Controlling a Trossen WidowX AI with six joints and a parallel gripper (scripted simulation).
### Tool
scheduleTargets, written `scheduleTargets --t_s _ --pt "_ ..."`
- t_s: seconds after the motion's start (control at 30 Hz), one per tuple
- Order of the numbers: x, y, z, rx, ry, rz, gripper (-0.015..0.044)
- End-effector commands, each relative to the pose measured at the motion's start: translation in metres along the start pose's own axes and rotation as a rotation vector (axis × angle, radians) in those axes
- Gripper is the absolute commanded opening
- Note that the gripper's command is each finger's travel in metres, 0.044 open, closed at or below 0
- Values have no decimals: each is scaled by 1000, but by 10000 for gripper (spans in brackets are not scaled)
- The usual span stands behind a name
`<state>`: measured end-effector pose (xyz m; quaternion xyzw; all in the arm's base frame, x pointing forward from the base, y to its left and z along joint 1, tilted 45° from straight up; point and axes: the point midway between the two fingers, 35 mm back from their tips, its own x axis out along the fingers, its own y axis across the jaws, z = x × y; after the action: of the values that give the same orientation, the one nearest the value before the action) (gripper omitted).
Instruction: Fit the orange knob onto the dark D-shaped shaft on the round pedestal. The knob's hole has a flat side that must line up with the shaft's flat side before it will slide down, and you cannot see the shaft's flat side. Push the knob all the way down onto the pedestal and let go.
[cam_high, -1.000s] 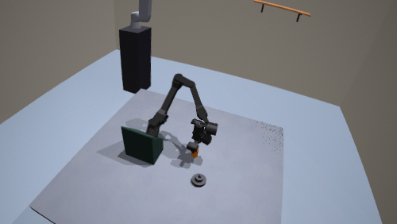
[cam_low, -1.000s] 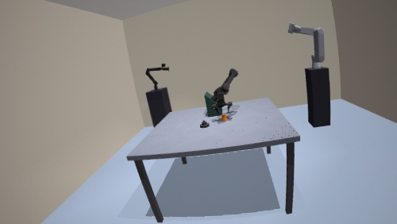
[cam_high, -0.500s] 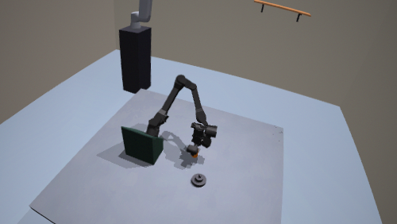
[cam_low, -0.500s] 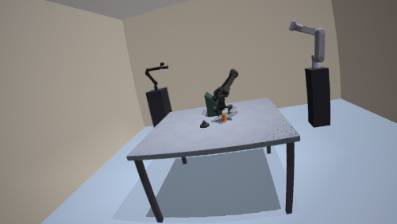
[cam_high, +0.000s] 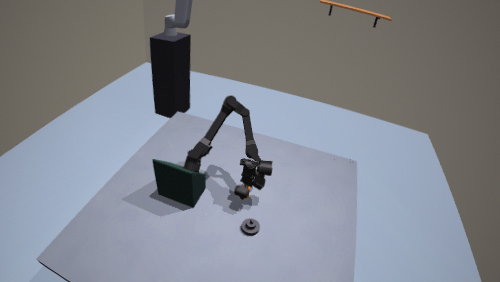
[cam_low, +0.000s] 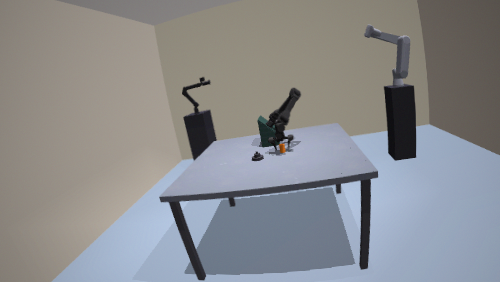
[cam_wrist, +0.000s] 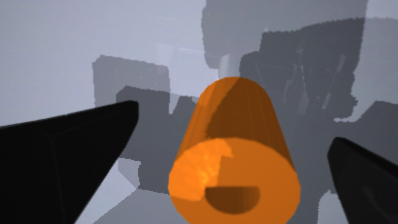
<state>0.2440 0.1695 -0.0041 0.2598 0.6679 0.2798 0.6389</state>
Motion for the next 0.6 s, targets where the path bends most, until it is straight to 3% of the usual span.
scheduleTargets --t_s 0.0,0.17,0.5,0.57 --pt "6 -1 -1 5 0 -3 440" --pt "11 -1 -2 5 1 -1 440" --pt "11 -1 -2 5 1 -1 177" --pt "11 -1 -2 5 1 -1 164"
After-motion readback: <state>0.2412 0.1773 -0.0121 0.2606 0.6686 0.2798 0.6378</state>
